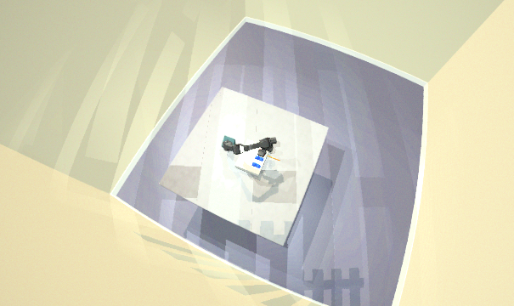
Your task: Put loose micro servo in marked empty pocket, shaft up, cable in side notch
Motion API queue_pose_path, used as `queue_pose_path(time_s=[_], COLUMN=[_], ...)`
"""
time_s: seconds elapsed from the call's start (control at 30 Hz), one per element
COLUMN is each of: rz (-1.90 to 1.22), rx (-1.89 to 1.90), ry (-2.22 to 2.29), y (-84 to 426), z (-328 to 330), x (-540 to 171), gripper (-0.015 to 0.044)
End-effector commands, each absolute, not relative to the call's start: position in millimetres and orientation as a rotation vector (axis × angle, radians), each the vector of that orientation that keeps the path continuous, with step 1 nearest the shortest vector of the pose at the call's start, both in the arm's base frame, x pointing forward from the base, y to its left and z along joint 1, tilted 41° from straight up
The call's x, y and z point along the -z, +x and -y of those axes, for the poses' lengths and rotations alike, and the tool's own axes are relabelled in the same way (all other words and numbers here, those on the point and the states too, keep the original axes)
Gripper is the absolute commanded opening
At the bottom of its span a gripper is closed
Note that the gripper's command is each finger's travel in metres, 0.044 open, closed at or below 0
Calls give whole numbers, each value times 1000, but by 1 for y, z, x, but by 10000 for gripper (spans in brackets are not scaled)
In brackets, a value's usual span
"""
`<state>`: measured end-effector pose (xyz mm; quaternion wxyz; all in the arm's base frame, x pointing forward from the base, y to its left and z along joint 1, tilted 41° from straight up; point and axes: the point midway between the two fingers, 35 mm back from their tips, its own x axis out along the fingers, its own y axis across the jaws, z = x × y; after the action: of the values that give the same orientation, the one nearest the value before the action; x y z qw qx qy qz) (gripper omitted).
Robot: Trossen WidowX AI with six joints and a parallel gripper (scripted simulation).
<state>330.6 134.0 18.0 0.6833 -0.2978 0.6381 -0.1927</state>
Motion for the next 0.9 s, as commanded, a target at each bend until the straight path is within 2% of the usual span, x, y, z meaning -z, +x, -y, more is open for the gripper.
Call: queue_pose_path(time_s=[0.0, 0.03, 0.13, 0.37, 0.67, 0.87], rz=[-1433, -1432, -1429, -1439, -1439, -1424], rx=[436, 436, 425, 430, 430, 364], ry=[-657, -657, -664, -659, -661, -688], y=[330, 330, 316, 225, 214, 213], z=[-139, -140, -145, -164, -166, -192], x=[-24, -24, -28, -66, -72, -97], gripper=[188, 188, 266, 440, 440, 440])
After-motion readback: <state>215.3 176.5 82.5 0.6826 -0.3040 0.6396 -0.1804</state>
